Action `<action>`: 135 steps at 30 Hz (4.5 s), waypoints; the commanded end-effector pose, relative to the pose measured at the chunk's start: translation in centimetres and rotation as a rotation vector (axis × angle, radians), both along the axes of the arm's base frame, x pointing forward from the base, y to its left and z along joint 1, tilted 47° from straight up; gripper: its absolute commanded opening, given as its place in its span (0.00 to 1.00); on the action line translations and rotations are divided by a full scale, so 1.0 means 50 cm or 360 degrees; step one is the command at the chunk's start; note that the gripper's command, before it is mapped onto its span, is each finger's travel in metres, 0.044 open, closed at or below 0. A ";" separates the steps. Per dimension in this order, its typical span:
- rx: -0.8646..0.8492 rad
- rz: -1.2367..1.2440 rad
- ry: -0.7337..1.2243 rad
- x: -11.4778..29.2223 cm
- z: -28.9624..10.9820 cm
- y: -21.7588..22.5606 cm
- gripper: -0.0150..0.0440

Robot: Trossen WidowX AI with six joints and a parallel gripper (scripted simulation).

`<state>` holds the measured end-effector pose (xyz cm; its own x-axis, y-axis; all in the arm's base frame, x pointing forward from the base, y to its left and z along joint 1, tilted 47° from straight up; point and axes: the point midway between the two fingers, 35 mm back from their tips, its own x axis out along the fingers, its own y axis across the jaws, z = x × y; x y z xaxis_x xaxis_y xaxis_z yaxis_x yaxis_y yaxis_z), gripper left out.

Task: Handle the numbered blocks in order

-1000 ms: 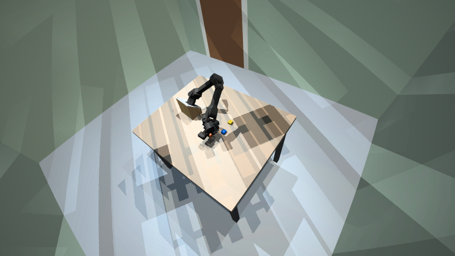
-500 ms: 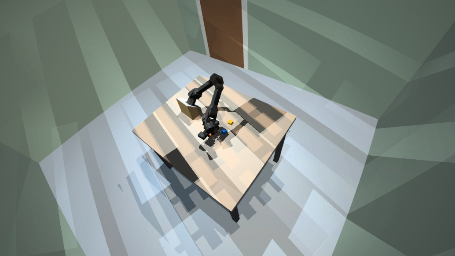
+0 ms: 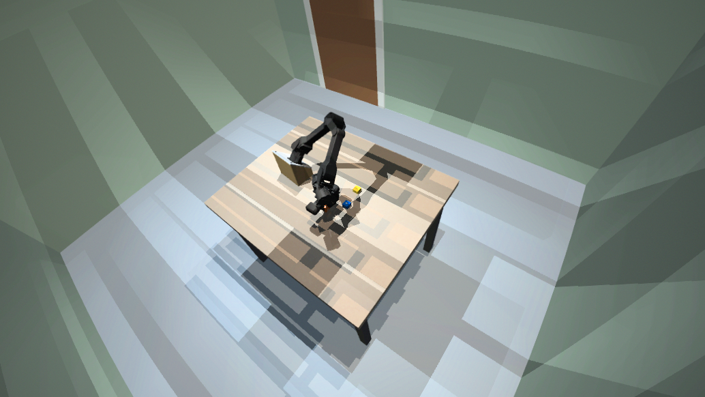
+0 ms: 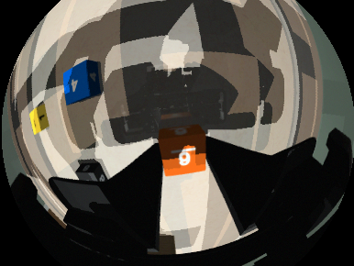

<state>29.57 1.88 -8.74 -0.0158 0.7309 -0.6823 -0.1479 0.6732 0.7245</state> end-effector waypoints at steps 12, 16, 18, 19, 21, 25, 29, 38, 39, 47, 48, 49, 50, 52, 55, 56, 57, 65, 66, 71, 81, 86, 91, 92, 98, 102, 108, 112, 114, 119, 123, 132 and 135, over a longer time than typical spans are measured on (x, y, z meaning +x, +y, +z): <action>-0.0006 0.0006 -0.0004 0.001 -0.003 0.003 0.46; -0.0005 0.0006 -0.0004 0.001 -0.012 0.012 0.46; -0.0005 0.0006 -0.0004 0.000 -0.016 0.016 0.46; -0.0005 0.0006 -0.0004 0.000 -0.017 0.018 0.46; -0.0005 0.0006 -0.0004 0.000 -0.019 0.019 0.46; -0.0005 0.0006 -0.0004 0.000 -0.019 0.019 0.46; -0.0005 0.0006 -0.0004 0.000 -0.019 0.019 0.46; -0.0005 0.0006 -0.0004 0.000 -0.019 0.019 0.81; -0.0005 0.0006 -0.0004 0.000 -0.019 0.019 0.86; -0.0008 0.0006 -0.0004 0.002 0.014 -0.017 0.93; -0.0008 0.0006 -0.0004 0.002 0.026 -0.030 0.93; -0.0008 0.0006 -0.0004 0.002 0.031 -0.034 0.93; -0.0008 0.0006 -0.0004 0.002 0.031 -0.034 0.93; -0.0008 0.0006 -0.0004 0.002 0.031 -0.034 0.93; -0.0015 0.0005 -0.0005 0.008 0.068 -0.079 0.80; -0.0017 0.0005 -0.0004 0.009 0.097 -0.110 0.75; -0.0016 0.0006 -0.0004 0.007 0.121 -0.135 0.71; -0.0014 0.0006 -0.0003 0.005 0.141 -0.154 0.46; -0.0014 0.0006 -0.0003 0.005 0.141 -0.154 0.46; -0.0014 0.0006 -0.0003 0.005 0.141 -0.154 0.46; -0.0012 0.0005 0.0002 -0.060 0.261 -0.050 0.46; -0.0004 0.0006 0.0005 -0.110 0.308 0.003 0.46; -0.0004 0.0006 0.0005 -0.110 0.308 0.003 0.46; -0.0006 0.0006 0.0005 -0.109 0.304 0.007 0.50; 0.0000 0.0006 0.0004 -0.113 0.202 0.119 0.77; 0.0002 0.0007 0.0004 -0.114 0.199 0.123 0.93; 0.0001 0.0006 0.0004 -0.114 0.193 0.128 0.93; 0.0000 0.0006 0.0004 -0.113 0.184 0.138 0.93; 0.0000 0.0006 0.0004 -0.113 0.180 0.142 0.93; 0.0001 0.0006 0.0004 -0.114 0.169 0.154 0.93; 0.0002 0.0006 0.0004 -0.115 0.161 0.163 0.93; 0.0005 0.0006 0.0004 -0.116 0.150 0.176 0.84; 0.0005 0.0006 0.0004 -0.116 0.150 0.176 0.71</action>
<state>23.87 10.58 -1.19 -0.0196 0.7297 -0.6834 -0.1542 0.6732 0.7232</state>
